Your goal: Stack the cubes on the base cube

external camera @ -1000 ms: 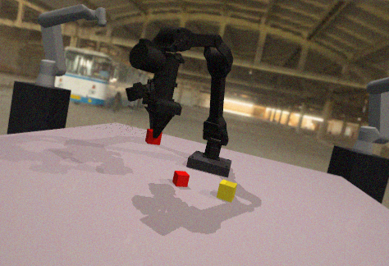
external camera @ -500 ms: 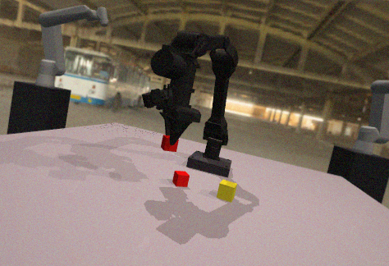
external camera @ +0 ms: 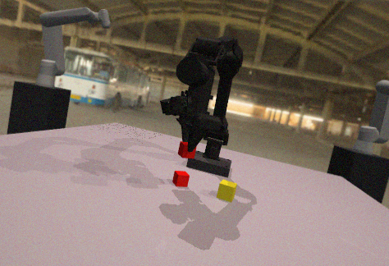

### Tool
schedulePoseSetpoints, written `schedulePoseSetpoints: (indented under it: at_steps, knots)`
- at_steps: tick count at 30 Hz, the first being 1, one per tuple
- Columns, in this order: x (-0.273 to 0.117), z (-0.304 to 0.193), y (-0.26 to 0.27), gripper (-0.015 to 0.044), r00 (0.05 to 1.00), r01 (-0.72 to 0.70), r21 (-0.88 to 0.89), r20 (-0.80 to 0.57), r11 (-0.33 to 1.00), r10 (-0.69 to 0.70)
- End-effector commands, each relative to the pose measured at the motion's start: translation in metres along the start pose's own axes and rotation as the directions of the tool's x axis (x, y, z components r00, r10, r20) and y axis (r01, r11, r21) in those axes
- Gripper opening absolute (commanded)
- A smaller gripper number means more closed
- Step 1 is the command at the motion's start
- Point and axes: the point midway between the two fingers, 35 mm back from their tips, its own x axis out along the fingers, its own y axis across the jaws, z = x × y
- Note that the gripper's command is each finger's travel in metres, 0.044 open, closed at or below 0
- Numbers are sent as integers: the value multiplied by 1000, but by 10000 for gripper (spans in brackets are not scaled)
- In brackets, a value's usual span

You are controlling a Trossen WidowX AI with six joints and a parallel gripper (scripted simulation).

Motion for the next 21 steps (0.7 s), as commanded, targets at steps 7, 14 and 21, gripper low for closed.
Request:
schedulePoseSetpoints:
  at_steps: [7,14,21]
  knots:
    - [3,-31,13,105,1000,-10,-3,-2,1000,10]
    - [7,-51,20,105,1000,-11,-8,-4,1000,11]
    - [10,-72,25,105,1000,-12,-12,-6,1000,11]
